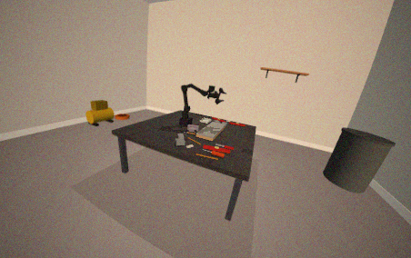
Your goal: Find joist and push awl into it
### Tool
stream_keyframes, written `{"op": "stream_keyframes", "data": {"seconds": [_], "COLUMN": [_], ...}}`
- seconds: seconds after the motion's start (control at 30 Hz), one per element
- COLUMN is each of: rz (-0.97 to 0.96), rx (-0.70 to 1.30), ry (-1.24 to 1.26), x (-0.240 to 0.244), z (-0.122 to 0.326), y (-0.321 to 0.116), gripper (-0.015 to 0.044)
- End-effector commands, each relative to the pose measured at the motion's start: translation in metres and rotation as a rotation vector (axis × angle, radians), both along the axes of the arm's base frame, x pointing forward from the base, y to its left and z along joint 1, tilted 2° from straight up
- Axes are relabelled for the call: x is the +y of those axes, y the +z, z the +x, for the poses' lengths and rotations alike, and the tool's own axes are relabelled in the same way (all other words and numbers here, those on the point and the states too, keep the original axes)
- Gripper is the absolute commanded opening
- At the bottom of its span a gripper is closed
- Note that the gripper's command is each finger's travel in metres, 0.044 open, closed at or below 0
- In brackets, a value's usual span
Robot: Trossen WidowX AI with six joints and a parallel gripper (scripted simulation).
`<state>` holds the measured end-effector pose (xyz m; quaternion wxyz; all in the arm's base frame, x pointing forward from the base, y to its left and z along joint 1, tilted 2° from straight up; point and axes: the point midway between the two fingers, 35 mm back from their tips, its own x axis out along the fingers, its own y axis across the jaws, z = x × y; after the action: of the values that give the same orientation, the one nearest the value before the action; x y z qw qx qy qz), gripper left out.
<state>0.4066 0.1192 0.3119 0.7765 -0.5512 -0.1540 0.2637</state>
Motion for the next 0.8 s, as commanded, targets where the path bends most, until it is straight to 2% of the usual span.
{"op": "stream_keyframes", "data": {"seconds": [0.0, 0.2, 0.37, 0.57, 0.77], "rz": [-0.126, -0.354, -0.541, -0.727, -0.834], "rx": [0.128, 0.308, 0.504, 0.779, 1.068], "ry": [-0.147, -0.290, -0.348, -0.318, -0.154], "x": [-0.052, -0.126, -0.188, -0.250, -0.291], "z": [0.015, 0.015, -0.008, -0.062, -0.141], "y": [-0.047, -0.112, -0.165, -0.221, -0.264], "gripper": [0.0440, 0.0440, 0.0440, 0.0440, 0.0440]}}
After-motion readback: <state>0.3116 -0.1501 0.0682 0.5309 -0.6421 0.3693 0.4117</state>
